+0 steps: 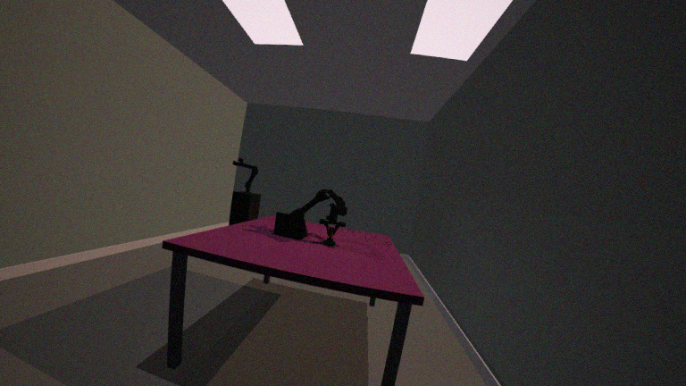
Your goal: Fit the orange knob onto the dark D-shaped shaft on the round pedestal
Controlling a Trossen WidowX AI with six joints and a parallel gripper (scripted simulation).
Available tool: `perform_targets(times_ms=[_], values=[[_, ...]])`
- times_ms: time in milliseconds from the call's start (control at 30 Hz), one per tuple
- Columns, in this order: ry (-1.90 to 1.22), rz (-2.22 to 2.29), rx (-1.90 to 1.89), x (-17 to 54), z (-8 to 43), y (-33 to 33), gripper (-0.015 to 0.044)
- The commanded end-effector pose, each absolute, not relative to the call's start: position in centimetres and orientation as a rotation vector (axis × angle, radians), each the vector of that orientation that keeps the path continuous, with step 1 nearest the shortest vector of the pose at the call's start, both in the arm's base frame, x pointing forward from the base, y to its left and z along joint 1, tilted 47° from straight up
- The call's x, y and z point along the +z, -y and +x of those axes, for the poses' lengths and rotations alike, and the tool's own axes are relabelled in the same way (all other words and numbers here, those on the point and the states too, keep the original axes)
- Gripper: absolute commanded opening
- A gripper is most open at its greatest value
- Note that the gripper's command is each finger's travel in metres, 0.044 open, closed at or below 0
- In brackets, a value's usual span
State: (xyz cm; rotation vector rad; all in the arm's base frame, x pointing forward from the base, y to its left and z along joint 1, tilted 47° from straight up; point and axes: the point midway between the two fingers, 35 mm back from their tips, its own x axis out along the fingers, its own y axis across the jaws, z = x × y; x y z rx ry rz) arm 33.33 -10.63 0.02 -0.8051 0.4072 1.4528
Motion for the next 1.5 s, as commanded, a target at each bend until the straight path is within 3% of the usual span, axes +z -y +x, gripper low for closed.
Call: perform_targets(times_ms=[0, 933, 1467], values=[[-0.39, -0.828, 1.46, -0.03, 33.37, 10.6, 0.0], [-0.39, -0.828, 1.46, 0.23, 33.4, 10.79, 0.0], [-0.239, -0.994, 1.518, -0.14, 33.44, 10.45, 0.0]])
